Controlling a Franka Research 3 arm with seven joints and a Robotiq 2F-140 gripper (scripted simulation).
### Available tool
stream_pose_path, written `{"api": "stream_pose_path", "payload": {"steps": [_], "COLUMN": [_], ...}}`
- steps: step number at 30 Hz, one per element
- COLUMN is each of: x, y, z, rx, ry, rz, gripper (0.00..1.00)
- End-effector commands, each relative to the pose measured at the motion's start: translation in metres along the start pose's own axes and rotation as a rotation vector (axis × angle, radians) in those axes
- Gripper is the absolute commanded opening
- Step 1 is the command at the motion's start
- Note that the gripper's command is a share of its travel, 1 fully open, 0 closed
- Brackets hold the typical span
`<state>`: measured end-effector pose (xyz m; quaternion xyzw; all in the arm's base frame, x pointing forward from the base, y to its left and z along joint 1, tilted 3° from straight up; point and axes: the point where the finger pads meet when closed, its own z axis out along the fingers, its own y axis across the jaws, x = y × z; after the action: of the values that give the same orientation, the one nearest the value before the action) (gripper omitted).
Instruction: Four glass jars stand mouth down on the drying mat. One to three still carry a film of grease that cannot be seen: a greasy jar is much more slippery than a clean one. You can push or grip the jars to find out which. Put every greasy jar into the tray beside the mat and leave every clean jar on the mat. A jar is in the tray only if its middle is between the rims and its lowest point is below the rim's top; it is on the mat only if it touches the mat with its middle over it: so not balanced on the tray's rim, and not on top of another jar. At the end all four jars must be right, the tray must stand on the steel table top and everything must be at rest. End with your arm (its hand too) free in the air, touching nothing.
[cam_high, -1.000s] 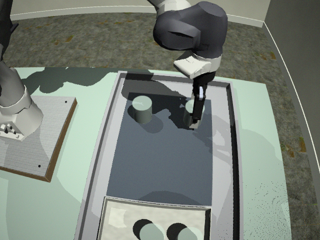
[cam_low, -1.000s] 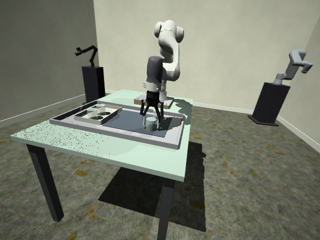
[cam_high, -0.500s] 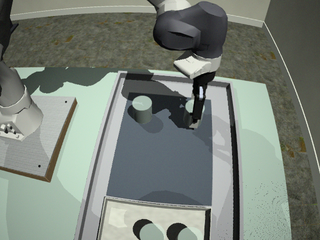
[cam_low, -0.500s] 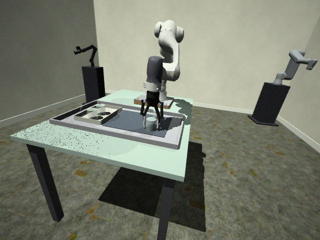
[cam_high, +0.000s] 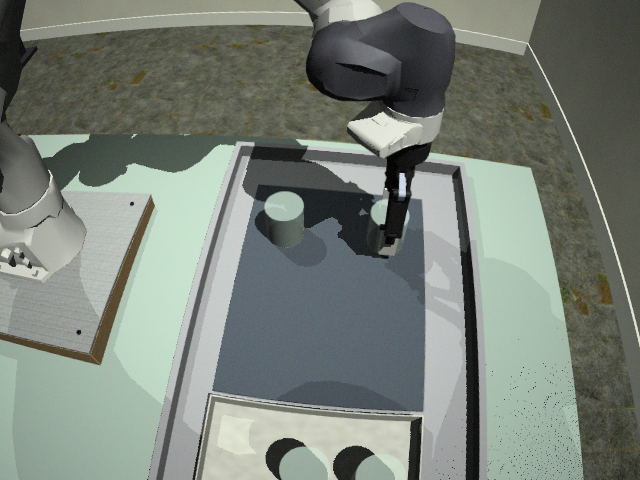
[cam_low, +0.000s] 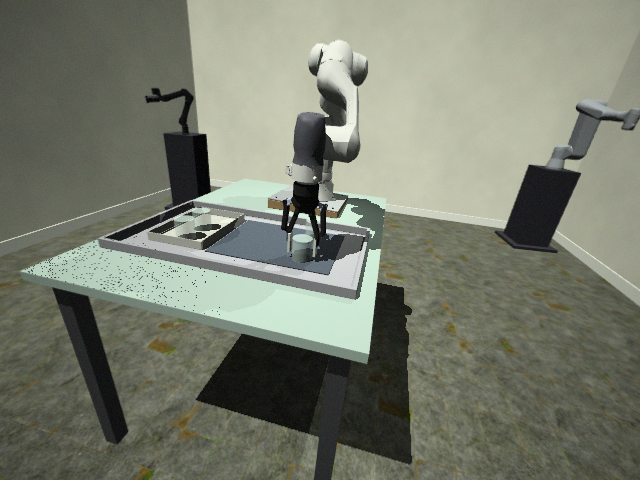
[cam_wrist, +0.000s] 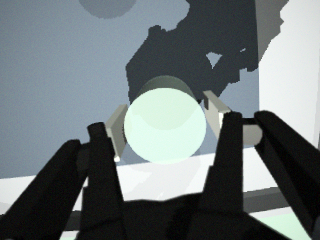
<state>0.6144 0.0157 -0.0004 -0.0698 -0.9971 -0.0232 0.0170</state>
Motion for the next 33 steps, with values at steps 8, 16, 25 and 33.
{"api": "stream_pose_path", "payload": {"steps": [8, 16, 25, 33], "x": [-0.0008, -0.0008, -0.0008, -0.0008], "y": [-0.0003, -0.0003, -0.0003, -0.0003], "z": [0.0005, 0.0005, 0.0005, 0.0005], "rx": [-0.002, -0.002, -0.002, -0.002], "ry": [-0.002, -0.002, -0.002, -0.002], "rz": [-0.001, -0.001, -0.001, -0.001], "gripper": [0.52, 0.49, 0.49, 0.46]}}
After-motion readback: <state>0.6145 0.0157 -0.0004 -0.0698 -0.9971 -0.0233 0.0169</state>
